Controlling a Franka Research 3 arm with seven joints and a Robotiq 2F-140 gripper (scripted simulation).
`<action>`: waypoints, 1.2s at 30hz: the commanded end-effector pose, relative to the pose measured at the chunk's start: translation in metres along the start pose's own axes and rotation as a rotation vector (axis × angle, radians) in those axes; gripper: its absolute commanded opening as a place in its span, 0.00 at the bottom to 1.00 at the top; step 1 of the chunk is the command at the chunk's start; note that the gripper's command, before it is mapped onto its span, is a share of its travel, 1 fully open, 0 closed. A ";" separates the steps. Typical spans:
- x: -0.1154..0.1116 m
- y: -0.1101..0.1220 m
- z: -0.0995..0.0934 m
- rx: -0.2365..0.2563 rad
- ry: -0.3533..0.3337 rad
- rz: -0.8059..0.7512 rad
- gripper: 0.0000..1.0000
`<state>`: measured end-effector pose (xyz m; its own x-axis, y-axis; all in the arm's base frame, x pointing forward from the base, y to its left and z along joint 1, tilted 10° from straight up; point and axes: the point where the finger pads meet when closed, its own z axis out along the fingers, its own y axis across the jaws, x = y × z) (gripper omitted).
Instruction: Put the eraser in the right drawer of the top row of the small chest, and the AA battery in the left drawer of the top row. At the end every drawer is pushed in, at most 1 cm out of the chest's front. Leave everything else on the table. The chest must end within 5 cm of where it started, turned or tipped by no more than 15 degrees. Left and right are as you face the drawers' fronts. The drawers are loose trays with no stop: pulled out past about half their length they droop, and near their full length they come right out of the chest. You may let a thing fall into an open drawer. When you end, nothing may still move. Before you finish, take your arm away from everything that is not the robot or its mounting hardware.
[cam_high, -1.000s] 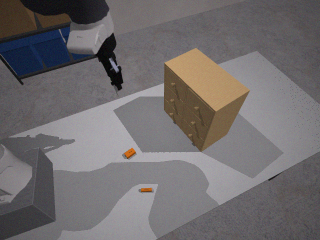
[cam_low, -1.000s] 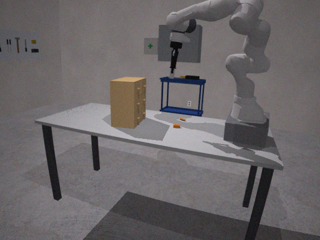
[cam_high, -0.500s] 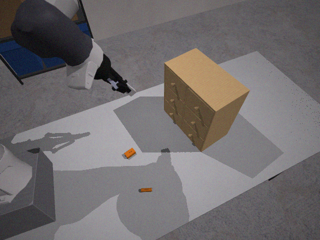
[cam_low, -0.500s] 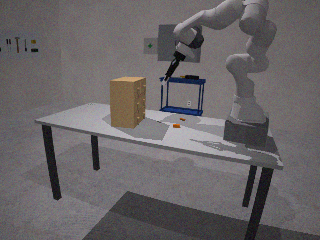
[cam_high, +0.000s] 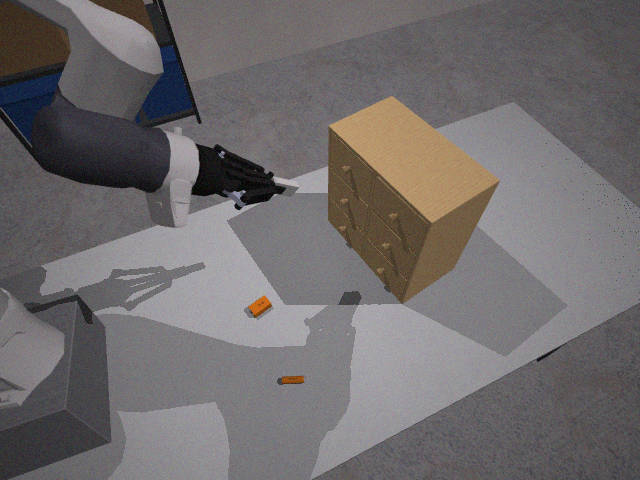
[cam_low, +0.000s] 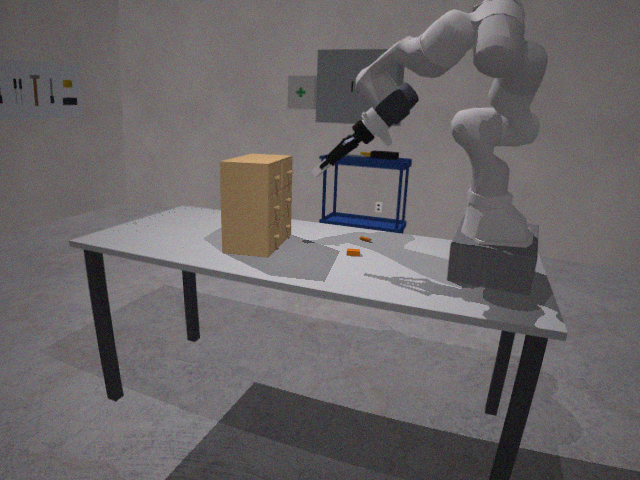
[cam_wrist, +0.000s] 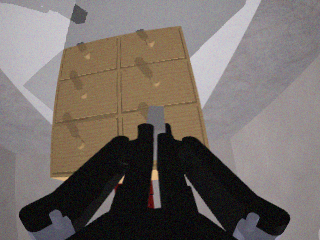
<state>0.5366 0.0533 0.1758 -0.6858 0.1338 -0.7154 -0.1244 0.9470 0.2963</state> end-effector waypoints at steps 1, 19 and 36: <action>-0.008 0.001 0.008 -0.007 -0.105 -0.167 0.00; -0.008 0.001 0.024 -0.016 -0.220 -0.167 0.00; -0.008 0.001 0.024 -0.016 -0.221 -0.167 0.20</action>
<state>0.5597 0.0602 0.1668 -0.4856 0.0437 -0.8731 -0.2313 0.9567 0.1766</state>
